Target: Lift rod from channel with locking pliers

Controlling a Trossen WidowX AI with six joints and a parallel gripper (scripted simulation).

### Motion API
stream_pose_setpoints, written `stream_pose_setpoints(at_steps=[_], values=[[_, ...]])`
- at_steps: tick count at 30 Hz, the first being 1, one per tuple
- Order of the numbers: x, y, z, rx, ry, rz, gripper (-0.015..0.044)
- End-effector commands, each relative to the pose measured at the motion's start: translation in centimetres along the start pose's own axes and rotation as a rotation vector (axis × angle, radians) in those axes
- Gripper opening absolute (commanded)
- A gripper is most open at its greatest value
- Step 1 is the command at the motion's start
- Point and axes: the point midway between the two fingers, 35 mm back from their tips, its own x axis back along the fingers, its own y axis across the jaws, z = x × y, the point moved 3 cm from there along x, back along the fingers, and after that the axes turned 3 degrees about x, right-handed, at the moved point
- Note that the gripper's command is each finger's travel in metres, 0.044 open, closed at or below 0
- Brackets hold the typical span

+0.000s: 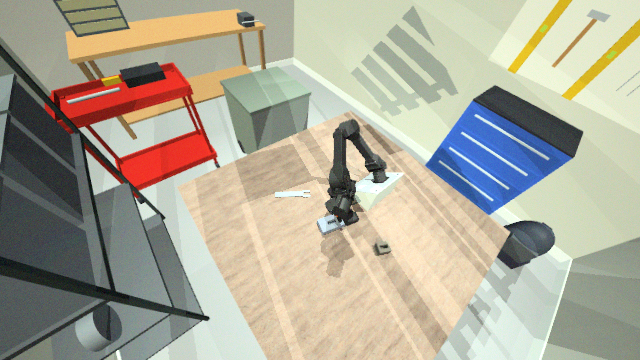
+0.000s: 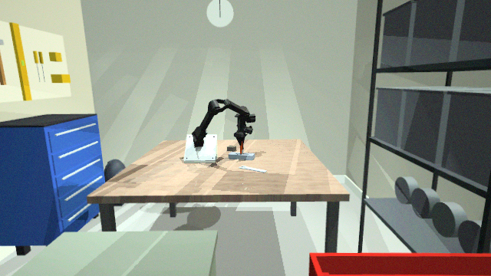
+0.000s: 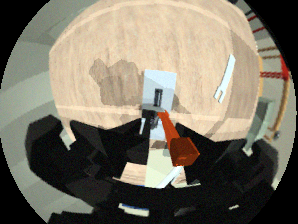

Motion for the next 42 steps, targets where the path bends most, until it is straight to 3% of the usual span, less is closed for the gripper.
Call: stream_pose_setpoints(at_steps=[1, 30, 35, 42], values=[[-0.02, 0.11, -0.05, -0.006, -0.001, -0.002, 0.0243], [-0.01, 0.29, -0.06, -0.006, -0.001, -0.003, 0.0221], [-0.01, 0.29, -0.06, -0.006, -0.001, -0.003, 0.0101], [-0.01, 0.29, -0.06, -0.006, -0.001, -0.003, 0.0101]])
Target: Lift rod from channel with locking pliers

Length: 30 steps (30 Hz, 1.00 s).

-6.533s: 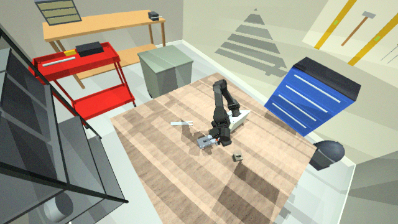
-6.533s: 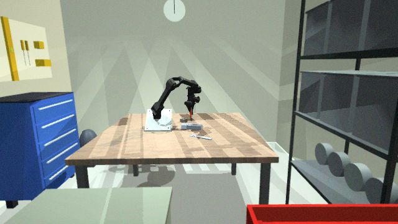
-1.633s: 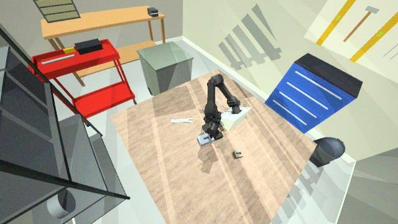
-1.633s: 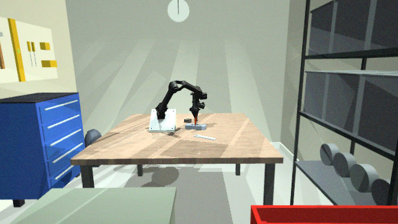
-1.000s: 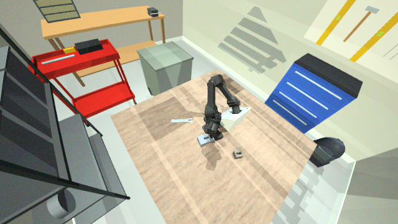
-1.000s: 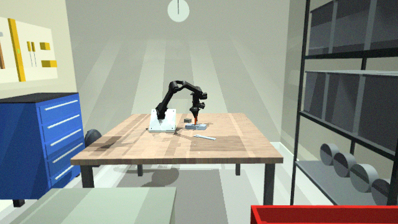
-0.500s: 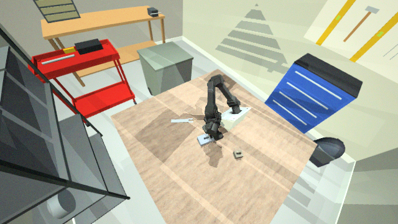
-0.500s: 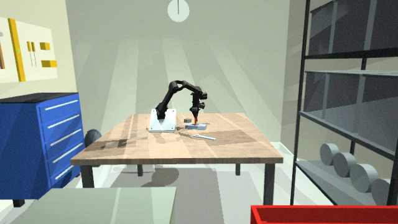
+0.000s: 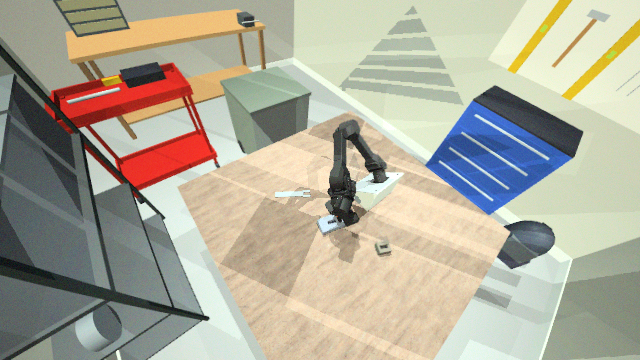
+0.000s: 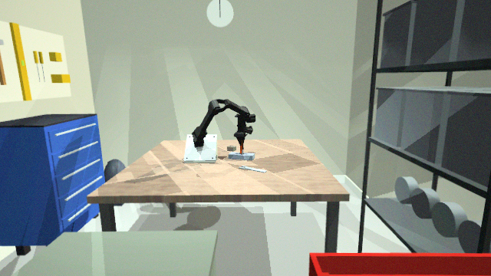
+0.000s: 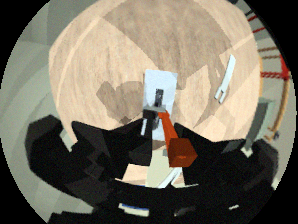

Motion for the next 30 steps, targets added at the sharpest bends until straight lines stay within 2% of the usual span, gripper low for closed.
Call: stream_pose_setpoints(at_steps=[1, 30], values=[[0.0, 0.1, 0.0, -0.006, 0.000, -0.003, 0.0101], [2.7, 0.6, 0.0, -0.001, -0.006, 0.002, 0.0101]])
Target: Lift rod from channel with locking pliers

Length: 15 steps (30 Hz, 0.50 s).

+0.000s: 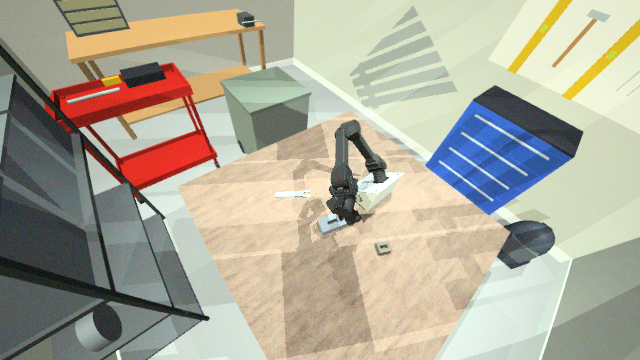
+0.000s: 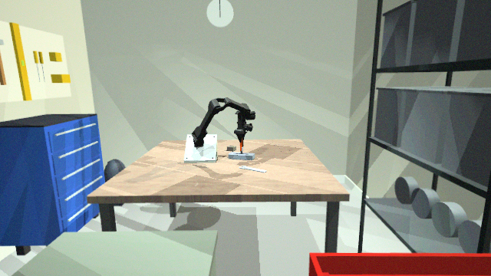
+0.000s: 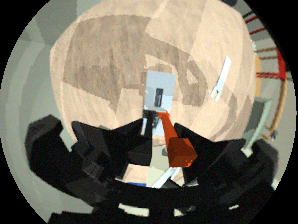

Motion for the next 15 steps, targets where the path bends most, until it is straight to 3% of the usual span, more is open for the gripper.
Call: stream_pose_setpoints(at_steps=[1, 15], values=[[0.8, 0.3, -0.1, -0.004, -0.009, -0.010, 0.0101], [2.0, 0.5, 0.0, -0.002, -0.016, -0.007, 0.0101]])
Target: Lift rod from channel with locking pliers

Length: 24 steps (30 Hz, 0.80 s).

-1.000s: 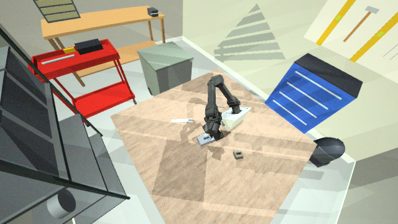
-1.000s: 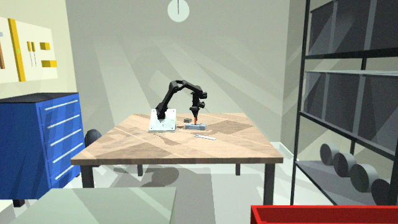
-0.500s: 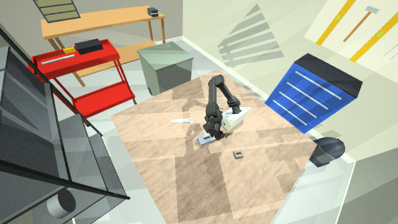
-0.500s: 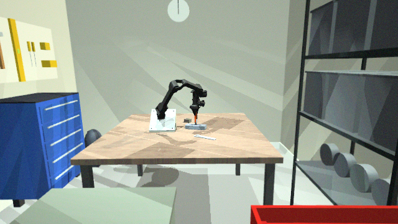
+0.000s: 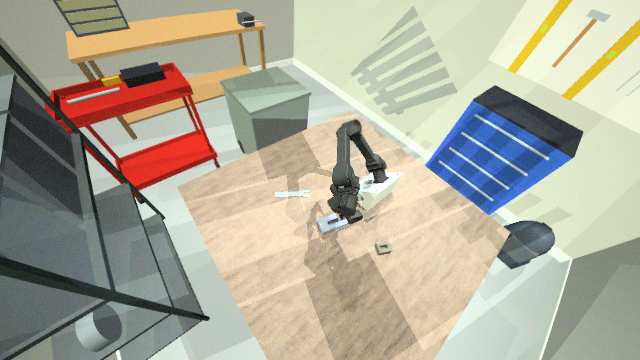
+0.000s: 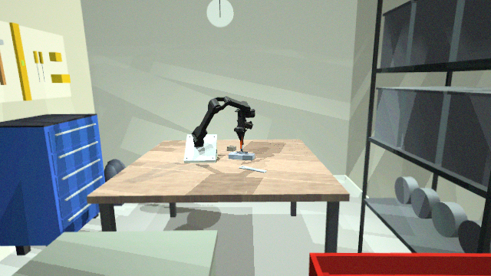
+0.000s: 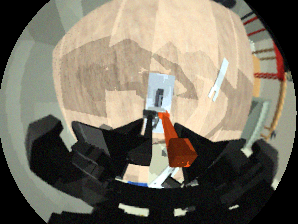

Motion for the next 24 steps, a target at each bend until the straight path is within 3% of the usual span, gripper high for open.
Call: stream_pose_setpoints(at_steps=[1, 24], values=[[0.6, 0.2, -0.1, -0.005, -0.015, -0.005, 0.0101], [3.4, 0.2, -1.0, -0.004, -0.174, 0.005, 0.0101]])
